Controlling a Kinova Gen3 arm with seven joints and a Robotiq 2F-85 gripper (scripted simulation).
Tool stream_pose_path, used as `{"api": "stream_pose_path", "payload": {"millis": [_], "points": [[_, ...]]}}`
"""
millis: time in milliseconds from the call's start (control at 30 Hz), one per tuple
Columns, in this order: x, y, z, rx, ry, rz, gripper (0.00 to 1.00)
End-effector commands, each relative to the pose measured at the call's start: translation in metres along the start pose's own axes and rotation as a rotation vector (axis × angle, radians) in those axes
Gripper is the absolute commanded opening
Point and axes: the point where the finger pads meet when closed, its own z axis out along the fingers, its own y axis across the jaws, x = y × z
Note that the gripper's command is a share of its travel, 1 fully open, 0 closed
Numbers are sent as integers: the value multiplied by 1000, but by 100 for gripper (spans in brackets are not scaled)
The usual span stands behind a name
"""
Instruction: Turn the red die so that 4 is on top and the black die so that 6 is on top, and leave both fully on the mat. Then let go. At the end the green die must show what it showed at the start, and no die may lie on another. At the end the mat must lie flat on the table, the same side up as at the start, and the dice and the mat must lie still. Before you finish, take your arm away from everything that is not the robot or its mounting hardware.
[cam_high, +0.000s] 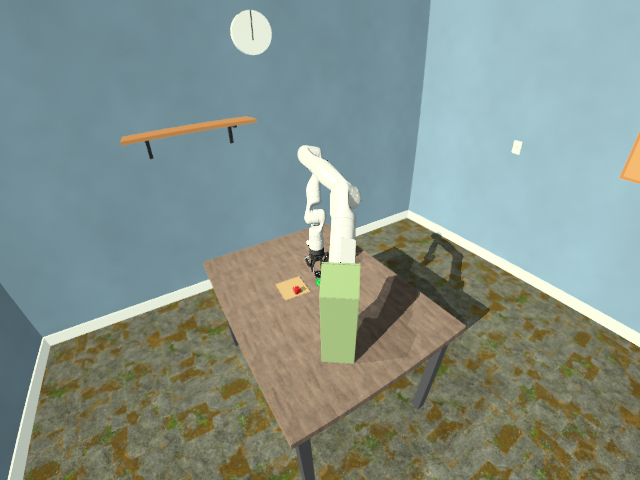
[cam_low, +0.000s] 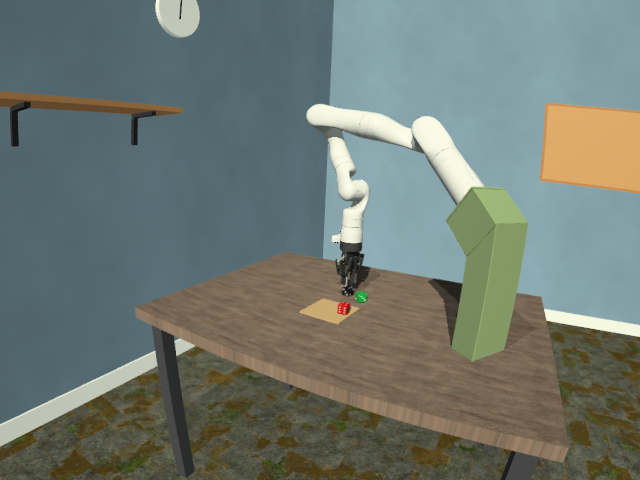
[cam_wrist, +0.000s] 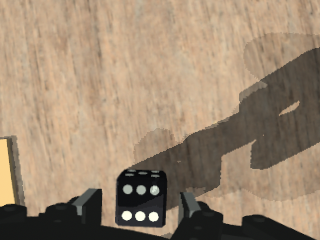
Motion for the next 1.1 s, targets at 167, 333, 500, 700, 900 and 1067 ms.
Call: {"api": "stream_pose_path", "payload": {"millis": [167,333,500,700,900,1067], "points": [[0,0,0,0,1,0,46],[0,0,0,0,1,0,46],[0,0,0,0,1,0,46],[0,0,0,0,1,0,46],[0,0,1,0,1,0,46],[0,0,4,0,1,0,46]]}}
